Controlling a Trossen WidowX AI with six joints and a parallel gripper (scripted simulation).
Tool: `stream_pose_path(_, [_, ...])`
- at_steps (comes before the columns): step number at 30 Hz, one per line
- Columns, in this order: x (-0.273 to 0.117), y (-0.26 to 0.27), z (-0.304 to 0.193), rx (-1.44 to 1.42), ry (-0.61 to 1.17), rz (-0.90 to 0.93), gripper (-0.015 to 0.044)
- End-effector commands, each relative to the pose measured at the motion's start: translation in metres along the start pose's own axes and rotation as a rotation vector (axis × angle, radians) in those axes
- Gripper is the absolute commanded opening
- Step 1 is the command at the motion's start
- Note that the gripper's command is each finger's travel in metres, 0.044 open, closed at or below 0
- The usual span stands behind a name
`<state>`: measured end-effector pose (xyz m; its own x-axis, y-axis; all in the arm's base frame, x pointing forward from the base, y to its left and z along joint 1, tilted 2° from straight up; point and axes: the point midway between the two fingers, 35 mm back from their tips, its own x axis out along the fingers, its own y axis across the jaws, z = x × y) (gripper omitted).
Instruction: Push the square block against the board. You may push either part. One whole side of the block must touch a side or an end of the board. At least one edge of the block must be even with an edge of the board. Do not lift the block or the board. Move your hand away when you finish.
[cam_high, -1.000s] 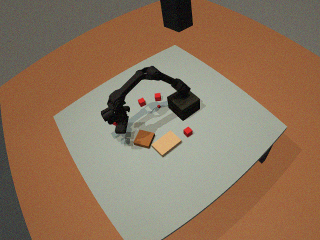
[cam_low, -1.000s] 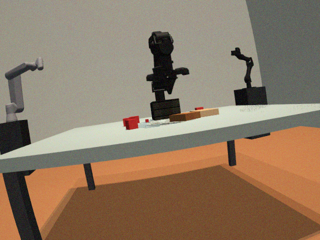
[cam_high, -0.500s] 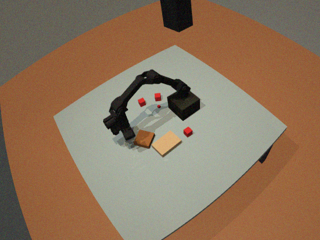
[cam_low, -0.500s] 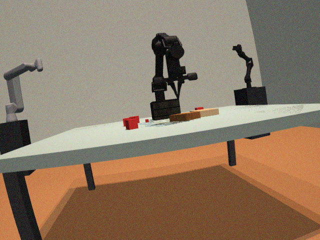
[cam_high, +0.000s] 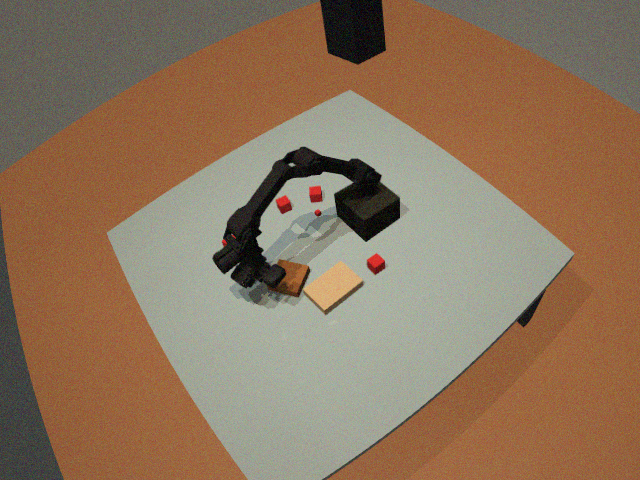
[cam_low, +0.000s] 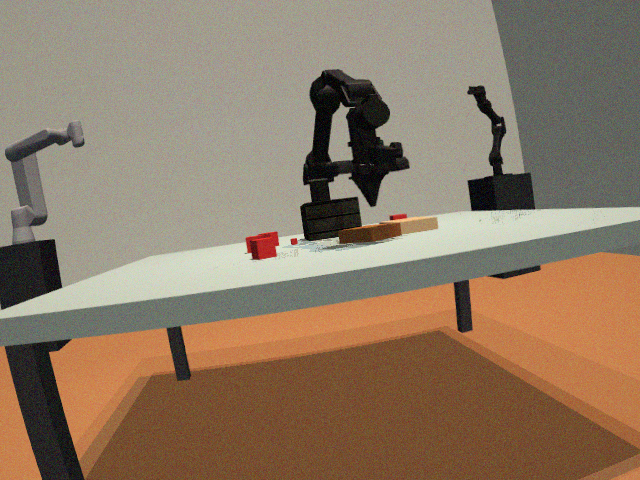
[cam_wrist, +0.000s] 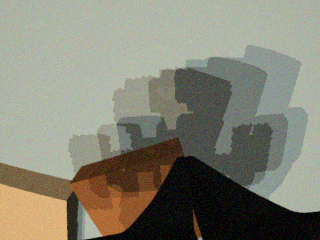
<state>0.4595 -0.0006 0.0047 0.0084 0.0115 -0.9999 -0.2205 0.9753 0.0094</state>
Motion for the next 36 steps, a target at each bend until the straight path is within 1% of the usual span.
stream_pose_path(1, [0.009, 0.010, 0.004, -0.141, 0.002, 0.004, 0.0000])
stream_pose_path(5, [0.014, 0.016, 0.007, -0.254, 0.001, 0.005, 0.0000])
stream_pose_path(11, [0.017, 0.017, 0.008, -0.260, 0.001, 0.005, 0.0000])
stream_pose_path(12, [0.027, 0.017, 0.008, -0.260, 0.001, 0.005, 0.0000])
stream_pose_path(14, [0.057, 0.017, 0.008, -0.260, 0.001, 0.005, 0.0000])
stream_pose_path(16, [0.069, 0.017, 0.007, -0.260, 0.001, 0.005, 0.0000])
stream_pose_path(36, [0.069, 0.014, 0.000, -0.260, 0.002, 0.005, 0.0000])
